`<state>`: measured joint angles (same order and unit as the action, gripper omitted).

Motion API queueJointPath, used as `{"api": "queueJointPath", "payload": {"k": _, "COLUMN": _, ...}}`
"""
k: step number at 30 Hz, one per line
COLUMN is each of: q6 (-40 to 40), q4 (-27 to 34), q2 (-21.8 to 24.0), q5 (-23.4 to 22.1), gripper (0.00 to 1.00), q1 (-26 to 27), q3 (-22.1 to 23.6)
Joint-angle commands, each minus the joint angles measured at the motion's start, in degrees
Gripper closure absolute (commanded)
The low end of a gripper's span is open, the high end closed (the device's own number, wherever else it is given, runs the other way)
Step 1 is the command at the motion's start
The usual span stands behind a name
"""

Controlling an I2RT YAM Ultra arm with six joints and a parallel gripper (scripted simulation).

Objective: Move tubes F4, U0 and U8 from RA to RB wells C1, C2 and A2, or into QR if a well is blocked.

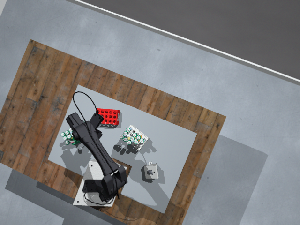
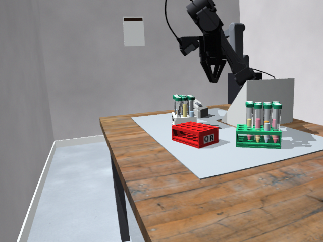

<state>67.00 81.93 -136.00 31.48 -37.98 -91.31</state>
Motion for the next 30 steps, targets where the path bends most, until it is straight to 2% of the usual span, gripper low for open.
{"api": "queueJointPath", "payload": {"k": 1, "q6": -9.31, "q4": 0.82, "q2": 1.55, "q5": 0.48, "gripper": 0.7, "q1": -0.61, "q3": -1.97}}
{"api": "queueJointPath", "payload": {"k": 6, "q6": -18.74, "q4": 0.87, "q2": 1.53, "q5": 0.54, "gripper": 0.7, "q1": -0.57, "q3": -1.99}}
{"api": "queueJointPath", "payload": {"k": 8, "q6": -19.38, "q4": 0.69, "q2": 1.69, "q5": 0.41, "gripper": 0.7, "q1": -0.47, "q3": -1.87}}
{"api": "queueJointPath", "payload": {"k": 18, "q6": -13.7, "q4": -2.13, "q2": -3.54, "q5": -4.14, "gripper": 0.7, "q1": -6.84, "q3": -1.01}}
{"api": "queueJointPath", "payload": {"k": 26, "q6": -8.82, "q4": -2.91, "q2": -7.94, "q5": -7.89, "gripper": 0.7, "q1": -12.65, "q3": -2.59}}
{"api": "queueJointPath", "payload": {"k": 30, "q6": -7.81, "q4": -2.39, "q2": -9.18, "q5": -8.63, "gripper": 0.7, "q1": -13.81, "q3": -3.58}}
